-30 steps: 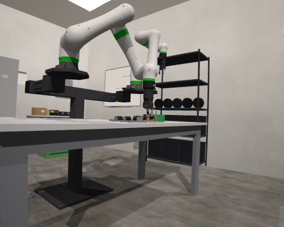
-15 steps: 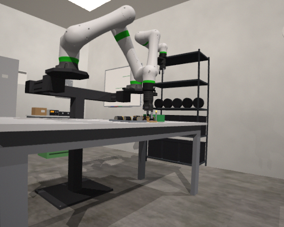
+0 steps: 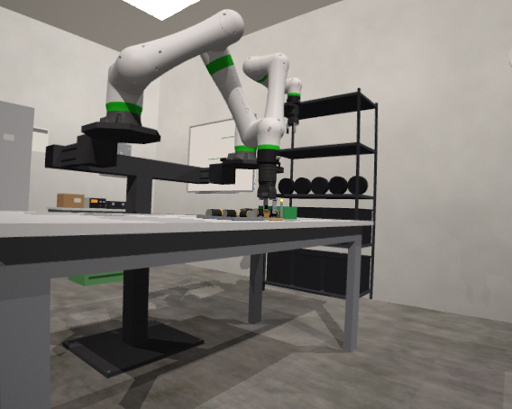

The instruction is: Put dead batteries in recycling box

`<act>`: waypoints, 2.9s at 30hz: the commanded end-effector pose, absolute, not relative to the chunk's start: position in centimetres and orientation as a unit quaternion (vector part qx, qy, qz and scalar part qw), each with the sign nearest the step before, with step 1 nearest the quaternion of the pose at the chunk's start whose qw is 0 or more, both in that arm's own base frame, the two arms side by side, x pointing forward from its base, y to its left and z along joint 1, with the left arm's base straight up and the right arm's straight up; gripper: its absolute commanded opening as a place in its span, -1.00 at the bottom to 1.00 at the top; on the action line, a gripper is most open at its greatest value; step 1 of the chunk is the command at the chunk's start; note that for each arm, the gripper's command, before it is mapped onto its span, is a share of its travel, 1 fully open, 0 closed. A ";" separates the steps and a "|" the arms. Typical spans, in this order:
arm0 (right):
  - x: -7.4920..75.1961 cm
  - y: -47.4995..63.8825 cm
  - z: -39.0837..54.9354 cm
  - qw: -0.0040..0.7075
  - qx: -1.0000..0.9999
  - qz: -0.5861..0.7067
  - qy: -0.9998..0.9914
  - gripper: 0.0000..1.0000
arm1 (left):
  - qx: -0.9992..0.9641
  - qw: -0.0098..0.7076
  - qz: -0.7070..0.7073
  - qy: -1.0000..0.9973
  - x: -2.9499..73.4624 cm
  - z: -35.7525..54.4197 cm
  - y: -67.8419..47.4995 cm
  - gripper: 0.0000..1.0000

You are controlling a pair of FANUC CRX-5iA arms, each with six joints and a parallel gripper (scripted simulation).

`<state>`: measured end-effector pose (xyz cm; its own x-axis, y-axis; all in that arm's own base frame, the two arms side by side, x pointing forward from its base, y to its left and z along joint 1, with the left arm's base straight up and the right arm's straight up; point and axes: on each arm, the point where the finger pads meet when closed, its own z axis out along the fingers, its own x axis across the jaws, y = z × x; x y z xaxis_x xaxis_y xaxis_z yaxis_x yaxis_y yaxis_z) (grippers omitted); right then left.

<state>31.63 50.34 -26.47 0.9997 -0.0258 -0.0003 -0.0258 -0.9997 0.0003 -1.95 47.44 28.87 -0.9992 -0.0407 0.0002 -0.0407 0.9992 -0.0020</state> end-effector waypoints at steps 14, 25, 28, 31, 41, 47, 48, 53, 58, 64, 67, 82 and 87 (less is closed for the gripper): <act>31.7 50.4 -26.4 -0.001 1.000 0.000 -0.013 0.81 | 0.020 0.000 0.000 -1.000 -1.9 29.0 47.5 1.00; 31.7 50.4 -25.7 -0.001 1.000 0.000 -0.013 0.81 | 0.020 0.000 0.000 -1.000 -1.9 29.0 47.5 1.00; 31.7 50.4 -25.2 -0.001 1.000 0.000 -0.013 0.81 | 0.020 0.000 0.000 -1.000 -1.9 29.0 47.5 1.00; 31.7 50.4 -24.6 -0.001 1.000 0.000 -0.013 0.81 | 0.020 0.000 0.000 -1.000 -1.9 29.0 47.5 1.00; 31.7 50.4 -20.0 -0.001 1.000 0.000 -0.013 0.81 | 0.020 0.000 0.000 -1.000 -1.9 29.0 47.5 1.00; 31.7 50.4 -18.3 -0.001 1.000 0.000 -0.013 0.81 | 0.020 0.000 0.000 -1.000 -1.9 29.0 47.5 1.00; 31.7 50.4 -17.9 -0.001 1.000 0.000 -0.013 0.81 | 0.020 0.000 0.000 -1.000 -1.9 29.0 47.5 1.00; 31.7 50.4 -16.7 -0.001 1.000 0.000 -0.013 0.81 | 0.020 0.000 0.000 -1.000 -1.9 29.0 47.5 1.00; 31.7 50.4 -16.4 -0.001 1.000 0.000 -0.013 0.81 | 0.020 0.000 0.000 -1.000 -1.9 29.0 47.5 1.00; 31.7 50.4 -16.3 -0.001 1.000 0.000 -0.013 0.81 | 0.020 0.000 0.000 -1.000 -1.9 29.0 47.5 1.00; 31.7 50.4 -16.3 -0.001 1.000 0.000 -0.013 0.81 | 0.020 0.000 0.000 -1.000 -1.9 29.0 47.5 1.00; 31.7 50.4 -16.3 -0.001 1.000 0.000 -0.013 0.81 | 0.020 0.000 0.000 -1.000 -1.9 29.0 47.5 1.00; 31.7 50.4 -16.3 -0.001 1.000 0.000 -0.013 0.81 | 0.020 0.000 0.000 -1.000 -1.9 29.0 47.5 1.00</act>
